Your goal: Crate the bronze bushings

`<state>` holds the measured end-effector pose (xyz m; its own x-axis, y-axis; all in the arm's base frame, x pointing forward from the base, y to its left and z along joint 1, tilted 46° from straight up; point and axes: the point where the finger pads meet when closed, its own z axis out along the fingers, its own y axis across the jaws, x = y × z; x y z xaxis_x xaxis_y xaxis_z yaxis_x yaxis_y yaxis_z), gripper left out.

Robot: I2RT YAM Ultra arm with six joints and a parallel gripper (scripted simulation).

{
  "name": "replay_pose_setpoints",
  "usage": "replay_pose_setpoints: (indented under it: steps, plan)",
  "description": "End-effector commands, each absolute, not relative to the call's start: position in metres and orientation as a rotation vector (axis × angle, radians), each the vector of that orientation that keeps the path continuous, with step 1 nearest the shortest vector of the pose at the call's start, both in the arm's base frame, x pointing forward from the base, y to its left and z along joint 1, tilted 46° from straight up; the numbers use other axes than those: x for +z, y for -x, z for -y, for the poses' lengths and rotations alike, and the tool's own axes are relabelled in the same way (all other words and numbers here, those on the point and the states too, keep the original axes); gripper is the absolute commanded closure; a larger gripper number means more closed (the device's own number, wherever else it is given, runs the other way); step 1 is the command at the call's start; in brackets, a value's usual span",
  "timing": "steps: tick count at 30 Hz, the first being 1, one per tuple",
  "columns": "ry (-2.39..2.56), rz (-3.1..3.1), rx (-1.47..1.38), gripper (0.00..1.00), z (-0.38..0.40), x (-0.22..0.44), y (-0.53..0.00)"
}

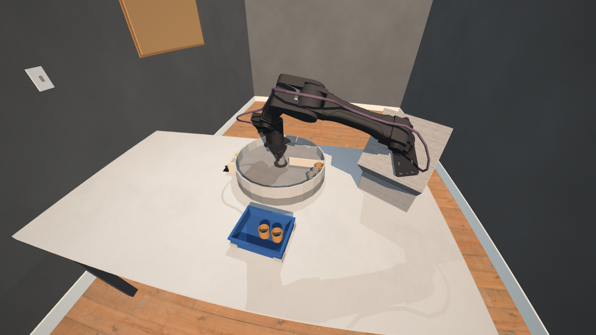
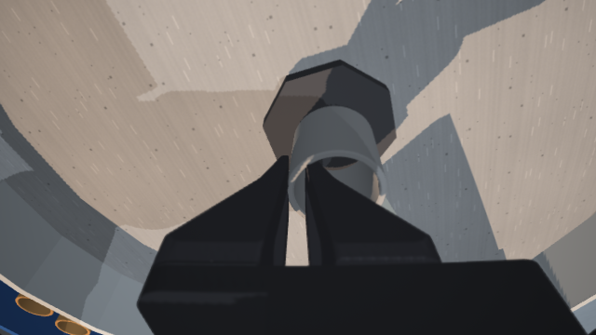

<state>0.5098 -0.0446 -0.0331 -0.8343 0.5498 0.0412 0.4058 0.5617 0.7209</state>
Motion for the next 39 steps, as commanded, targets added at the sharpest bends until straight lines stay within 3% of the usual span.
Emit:
replay_pose_setpoints:
  steps: [1,39]
  plan:
    - [-0.829,-2.563,1.096,1.00,0.064,-0.021,-0.512]
    - [-0.834,-2.575,1.102,1.00,0.067,-0.026,-0.517]
